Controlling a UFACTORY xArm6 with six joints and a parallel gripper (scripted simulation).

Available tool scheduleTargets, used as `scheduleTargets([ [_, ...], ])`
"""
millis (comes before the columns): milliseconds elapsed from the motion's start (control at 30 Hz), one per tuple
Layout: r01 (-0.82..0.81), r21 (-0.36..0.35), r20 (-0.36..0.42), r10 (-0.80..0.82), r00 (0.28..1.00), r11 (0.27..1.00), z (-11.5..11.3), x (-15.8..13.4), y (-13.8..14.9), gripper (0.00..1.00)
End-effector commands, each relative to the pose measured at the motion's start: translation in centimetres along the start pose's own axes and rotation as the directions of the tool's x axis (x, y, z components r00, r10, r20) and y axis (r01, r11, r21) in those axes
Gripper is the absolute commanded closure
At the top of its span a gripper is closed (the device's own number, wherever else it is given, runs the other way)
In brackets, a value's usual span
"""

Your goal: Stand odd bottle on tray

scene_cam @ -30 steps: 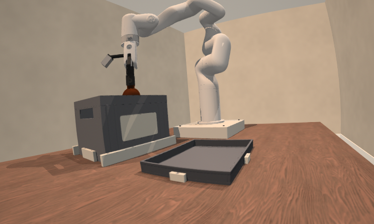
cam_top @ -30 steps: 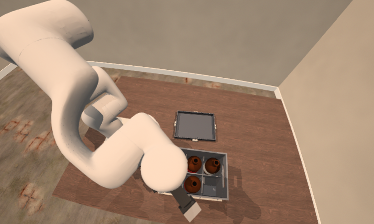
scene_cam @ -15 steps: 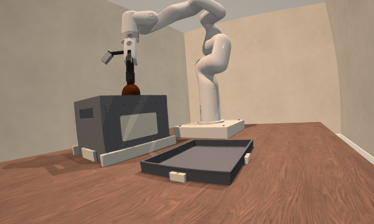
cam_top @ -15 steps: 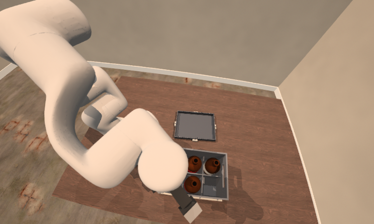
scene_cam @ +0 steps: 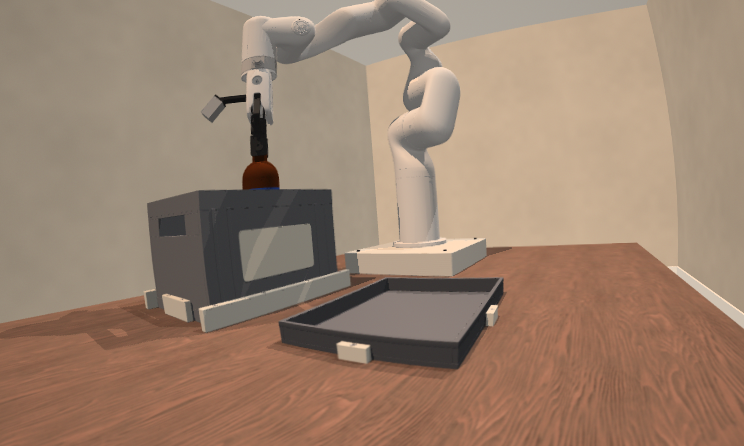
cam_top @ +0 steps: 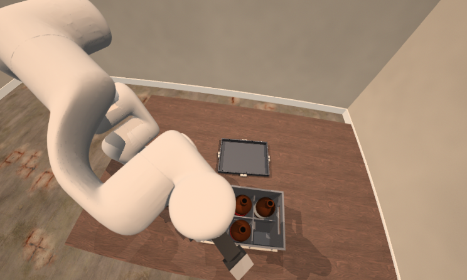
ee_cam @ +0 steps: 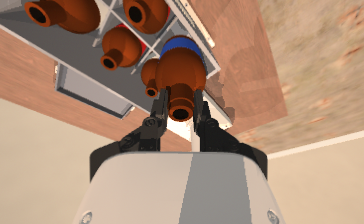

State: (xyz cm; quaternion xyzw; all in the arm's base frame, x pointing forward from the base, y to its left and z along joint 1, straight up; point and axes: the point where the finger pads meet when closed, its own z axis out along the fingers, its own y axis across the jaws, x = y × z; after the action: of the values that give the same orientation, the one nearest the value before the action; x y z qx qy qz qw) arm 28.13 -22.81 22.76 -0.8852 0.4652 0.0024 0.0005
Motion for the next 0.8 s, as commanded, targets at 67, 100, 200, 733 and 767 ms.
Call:
scheduleTargets([
  [67, 0.0, 0.001, -0.005, 0.0, 1.0, 1.0, -0.48, 0.11, -0.03, 1.0],
  [100, 0.0, 0.001, -0.005, 0.0, 1.0, 1.0, -0.52, 0.11, -0.03, 1.0],
  [200, 0.0, 0.001, -0.005, 0.0, 1.0, 1.0, -0.59, 0.11, -0.03, 1.0],
  [733, 0.0, 0.001, -0.005, 0.0, 1.0, 1.0, -0.62, 0.11, -0.03, 1.0],
  [767, 0.0, 0.001, -0.005, 0.0, 1.0, 1.0, -0.62, 0.11, -0.03, 1.0],
])
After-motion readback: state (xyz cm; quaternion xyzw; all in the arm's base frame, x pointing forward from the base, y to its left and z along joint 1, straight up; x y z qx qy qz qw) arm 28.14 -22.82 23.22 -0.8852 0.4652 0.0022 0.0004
